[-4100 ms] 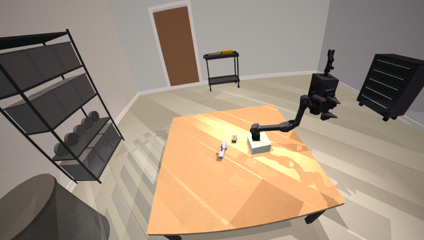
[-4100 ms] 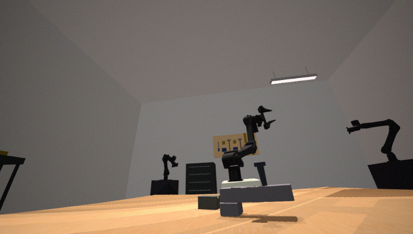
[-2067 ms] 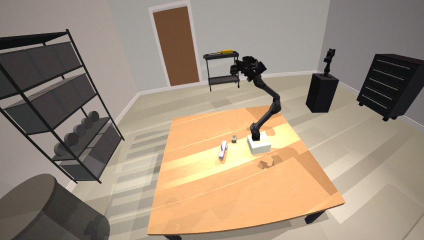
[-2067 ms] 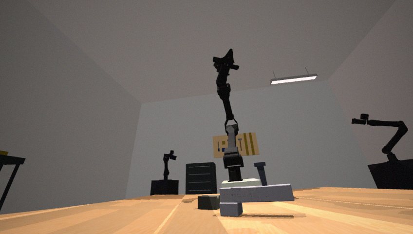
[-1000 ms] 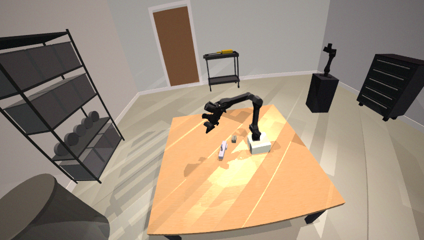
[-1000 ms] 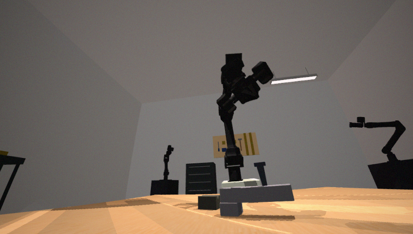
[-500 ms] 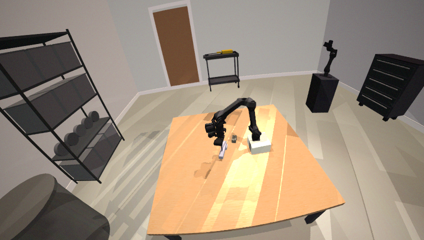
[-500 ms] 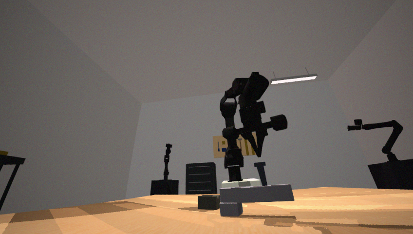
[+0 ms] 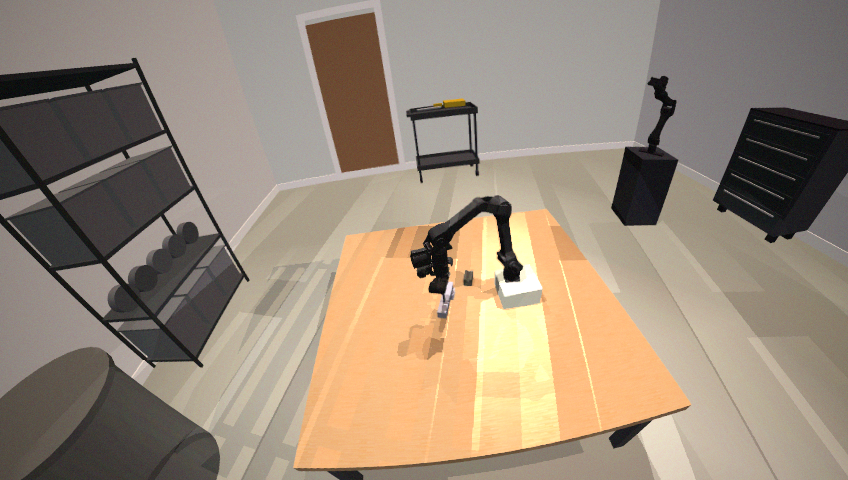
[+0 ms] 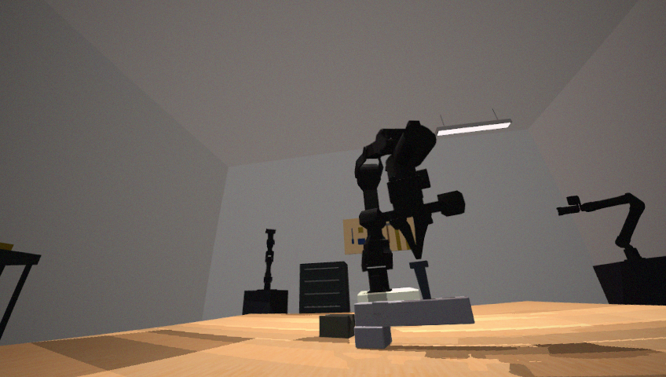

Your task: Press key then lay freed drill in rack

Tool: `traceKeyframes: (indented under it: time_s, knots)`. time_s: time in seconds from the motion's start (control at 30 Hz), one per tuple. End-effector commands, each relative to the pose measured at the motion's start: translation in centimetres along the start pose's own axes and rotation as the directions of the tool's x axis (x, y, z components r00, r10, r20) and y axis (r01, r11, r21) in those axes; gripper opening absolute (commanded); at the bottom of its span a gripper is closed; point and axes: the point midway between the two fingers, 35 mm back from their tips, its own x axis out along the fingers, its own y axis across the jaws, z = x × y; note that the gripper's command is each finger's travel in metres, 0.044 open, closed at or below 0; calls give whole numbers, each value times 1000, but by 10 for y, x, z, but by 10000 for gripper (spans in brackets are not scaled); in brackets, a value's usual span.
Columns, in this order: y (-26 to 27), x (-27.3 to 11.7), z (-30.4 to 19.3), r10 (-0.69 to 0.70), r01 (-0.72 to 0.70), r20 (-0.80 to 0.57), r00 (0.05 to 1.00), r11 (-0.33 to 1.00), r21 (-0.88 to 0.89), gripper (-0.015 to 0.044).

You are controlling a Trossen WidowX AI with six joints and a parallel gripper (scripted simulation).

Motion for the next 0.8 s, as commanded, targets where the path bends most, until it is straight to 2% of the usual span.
traceKeyframes:
  time_s: [0.0,0.77]
  knots:
    - [-2,8,-1,-9,9,-4,1000,1000,-6,0]
    - [0,15,0,-9,9,-4,1000,1000,-6,0]
